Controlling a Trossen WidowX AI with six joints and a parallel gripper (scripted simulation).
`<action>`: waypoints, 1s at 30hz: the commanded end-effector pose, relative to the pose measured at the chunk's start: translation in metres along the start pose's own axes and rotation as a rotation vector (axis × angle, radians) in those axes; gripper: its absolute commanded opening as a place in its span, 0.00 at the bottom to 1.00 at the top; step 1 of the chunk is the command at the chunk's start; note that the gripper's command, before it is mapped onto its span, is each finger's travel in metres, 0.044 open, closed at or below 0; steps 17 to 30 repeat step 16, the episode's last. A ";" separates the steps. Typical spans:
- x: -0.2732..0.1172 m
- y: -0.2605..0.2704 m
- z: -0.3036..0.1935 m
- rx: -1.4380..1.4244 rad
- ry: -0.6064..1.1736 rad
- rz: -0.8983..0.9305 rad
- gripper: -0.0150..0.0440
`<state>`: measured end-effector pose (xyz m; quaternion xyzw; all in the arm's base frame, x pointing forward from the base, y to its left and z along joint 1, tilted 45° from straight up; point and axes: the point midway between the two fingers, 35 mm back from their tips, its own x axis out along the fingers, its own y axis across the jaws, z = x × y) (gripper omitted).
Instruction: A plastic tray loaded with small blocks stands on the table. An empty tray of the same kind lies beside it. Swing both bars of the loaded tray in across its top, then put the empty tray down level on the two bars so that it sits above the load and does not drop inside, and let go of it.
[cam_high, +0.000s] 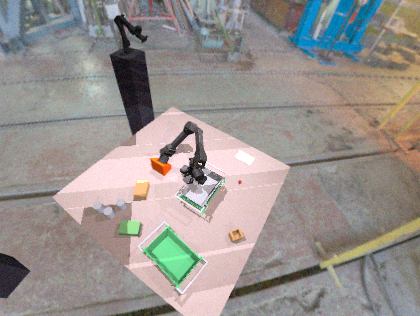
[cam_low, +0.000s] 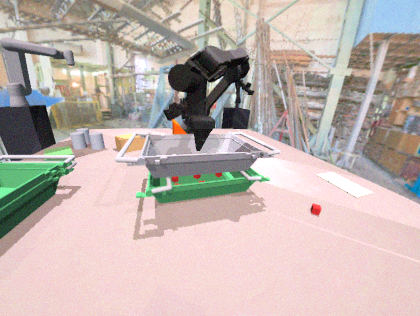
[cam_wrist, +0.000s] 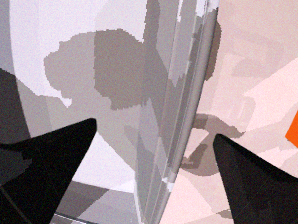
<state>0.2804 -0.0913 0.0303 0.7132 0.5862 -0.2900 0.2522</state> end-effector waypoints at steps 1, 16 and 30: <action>-0.017 0.003 0.002 0.002 -0.008 0.002 1.00; -0.098 -0.001 0.001 0.035 -0.003 0.007 1.00; -0.098 -0.001 0.001 0.035 -0.003 0.007 1.00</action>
